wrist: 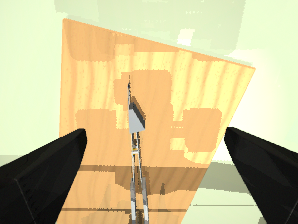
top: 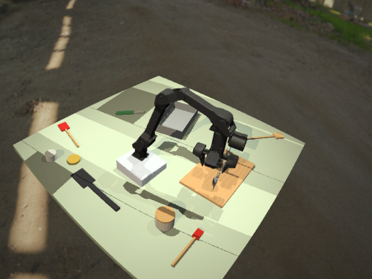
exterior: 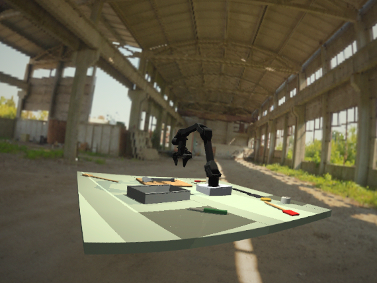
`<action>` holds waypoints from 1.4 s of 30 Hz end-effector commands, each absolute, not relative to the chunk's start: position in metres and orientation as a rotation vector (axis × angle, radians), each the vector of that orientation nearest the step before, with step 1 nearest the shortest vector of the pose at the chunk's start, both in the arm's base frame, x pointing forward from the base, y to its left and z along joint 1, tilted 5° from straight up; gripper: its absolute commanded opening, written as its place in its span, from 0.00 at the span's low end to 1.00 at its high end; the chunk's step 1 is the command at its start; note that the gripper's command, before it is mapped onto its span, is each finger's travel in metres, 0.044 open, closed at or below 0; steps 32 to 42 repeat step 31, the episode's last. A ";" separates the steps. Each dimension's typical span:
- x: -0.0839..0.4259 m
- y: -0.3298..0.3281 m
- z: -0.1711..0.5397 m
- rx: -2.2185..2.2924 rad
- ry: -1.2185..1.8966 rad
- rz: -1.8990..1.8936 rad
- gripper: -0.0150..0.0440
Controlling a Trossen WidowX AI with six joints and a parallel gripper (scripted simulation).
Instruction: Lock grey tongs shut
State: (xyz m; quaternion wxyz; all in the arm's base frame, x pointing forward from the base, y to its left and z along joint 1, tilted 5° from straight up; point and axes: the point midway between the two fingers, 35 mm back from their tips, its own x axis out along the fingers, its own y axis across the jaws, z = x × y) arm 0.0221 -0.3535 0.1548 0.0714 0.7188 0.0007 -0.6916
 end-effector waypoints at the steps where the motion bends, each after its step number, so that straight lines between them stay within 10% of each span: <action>1: 0.000 -0.340 0.174 2.158 0.011 -2.065 1.00; 42: -0.004 -0.330 0.225 2.152 -0.018 -2.074 1.00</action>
